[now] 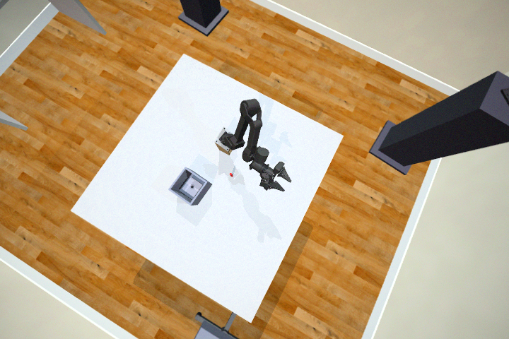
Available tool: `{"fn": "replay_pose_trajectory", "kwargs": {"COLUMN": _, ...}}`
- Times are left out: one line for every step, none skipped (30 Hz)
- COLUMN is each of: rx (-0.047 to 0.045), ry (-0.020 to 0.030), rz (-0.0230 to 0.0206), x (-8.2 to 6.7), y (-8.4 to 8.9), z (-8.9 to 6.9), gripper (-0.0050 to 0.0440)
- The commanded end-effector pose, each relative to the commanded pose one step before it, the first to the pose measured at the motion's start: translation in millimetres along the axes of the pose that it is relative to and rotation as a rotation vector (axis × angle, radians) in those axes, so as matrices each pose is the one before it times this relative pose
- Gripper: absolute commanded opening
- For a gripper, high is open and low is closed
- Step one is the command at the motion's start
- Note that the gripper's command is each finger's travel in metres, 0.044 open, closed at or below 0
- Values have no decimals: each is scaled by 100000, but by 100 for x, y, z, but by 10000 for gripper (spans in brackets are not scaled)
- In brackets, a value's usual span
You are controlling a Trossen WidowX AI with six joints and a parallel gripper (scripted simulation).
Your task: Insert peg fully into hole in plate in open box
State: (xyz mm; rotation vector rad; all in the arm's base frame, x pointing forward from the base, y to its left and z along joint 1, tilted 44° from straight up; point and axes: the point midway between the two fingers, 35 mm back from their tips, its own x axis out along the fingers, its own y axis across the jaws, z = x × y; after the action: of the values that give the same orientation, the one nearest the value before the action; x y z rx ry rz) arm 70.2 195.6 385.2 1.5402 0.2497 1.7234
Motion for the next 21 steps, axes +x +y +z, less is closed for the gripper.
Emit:
{"fn": "replay_pose_trajectory", "kwargs": {"rx": 0, "ry": 0, "rz": 0, "x": 0, "y": 0, "z": 0, "gripper": 400}}
{"fn": "replay_pose_trajectory", "kwargs": {"rx": 0, "ry": 0, "rz": 0, "x": 0, "y": 0, "z": 0, "gripper": 400}}
{"fn": "replay_pose_trajectory", "kwargs": {"rx": 0, "ry": 0, "rz": 0, "x": 0, "y": 0, "z": 0, "gripper": 400}}
{"fn": "replay_pose_trajectory", "kwargs": {"rx": 0, "ry": 0, "rz": 0, "x": 0, "y": 0, "z": 0, "gripper": 400}}
{"fn": "replay_pose_trajectory", "kwargs": {"rx": 0, "ry": 0, "rz": 0, "x": 0, "y": 0, "z": 0, "gripper": 400}}
{"fn": "replay_pose_trajectory", "kwargs": {"rx": 0, "ry": 0, "rz": 0, "x": 0, "y": 0, "z": 0, "gripper": 400}}
{"fn": "replay_pose_trajectory", "kwargs": {"rx": 0, "ry": 0, "rz": 0, "x": 0, "y": 0, "z": 0, "gripper": 400}}
{"fn": "replay_pose_trajectory", "kwargs": {"rx": 0, "ry": 0, "rz": 0, "x": 0, "y": 0, "z": 0, "gripper": 400}}
{"fn": "replay_pose_trajectory", "kwargs": {"rx": 0, "ry": 0, "rz": 0, "x": 0, "y": 0, "z": 0, "gripper": 400}}
{"fn": "replay_pose_trajectory", "kwargs": {"rx": 0, "ry": 0, "rz": 0, "x": 0, "y": 0, "z": 0, "gripper": 400}}
{"fn": "replay_pose_trajectory", "kwargs": {"rx": 0, "ry": 0, "rz": 0, "x": 0, "y": 0, "z": 0, "gripper": 400}}
{"fn": "replay_pose_trajectory", "kwargs": {"rx": 0, "ry": 0, "rz": 0, "x": 0, "y": 0, "z": 0, "gripper": 400}}
{"fn": "replay_pose_trajectory", "kwargs": {"rx": 0, "ry": 0, "rz": 0, "x": 0, "y": 0, "z": 0, "gripper": 400}}
{"fn": "replay_pose_trajectory", "kwargs": {"rx": 0, "ry": 0, "rz": 0, "x": 0, "y": 0, "z": 0, "gripper": 400}}
{"fn": "replay_pose_trajectory", "kwargs": {"rx": 0, "ry": 0, "rz": 0, "x": 0, "y": 0, "z": 0, "gripper": 400}}
{"fn": "replay_pose_trajectory", "kwargs": {"rx": 0, "ry": 0, "rz": 0, "x": 0, "y": 0, "z": 0, "gripper": 400}}
{"fn": "replay_pose_trajectory", "kwargs": {"rx": 0, "ry": 0, "rz": 0, "x": 0, "y": 0, "z": 0, "gripper": 400}}
{"fn": "replay_pose_trajectory", "kwargs": {"rx": -458, "ry": -134, "rz": -1349, "x": 39, "y": -297, "z": 98, "gripper": 424}}
{"fn": "replay_pose_trajectory", "kwargs": {"rx": -1334, "ry": -394, "rz": -4043, "x": 102, "y": -888, "z": 298, "gripper": 440}}
{"fn": "replay_pose_trajectory", "kwargs": {"rx": -2086, "ry": -632, "rz": -6721, "x": 145, "y": -1472, "z": 504, "gripper": 440}}
{"fn": "replay_pose_trajectory", "kwargs": {"rx": -2350, "ry": -737, "rz": -8337, "x": 154, "y": -1819, "z": 629, "gripper": 440}}
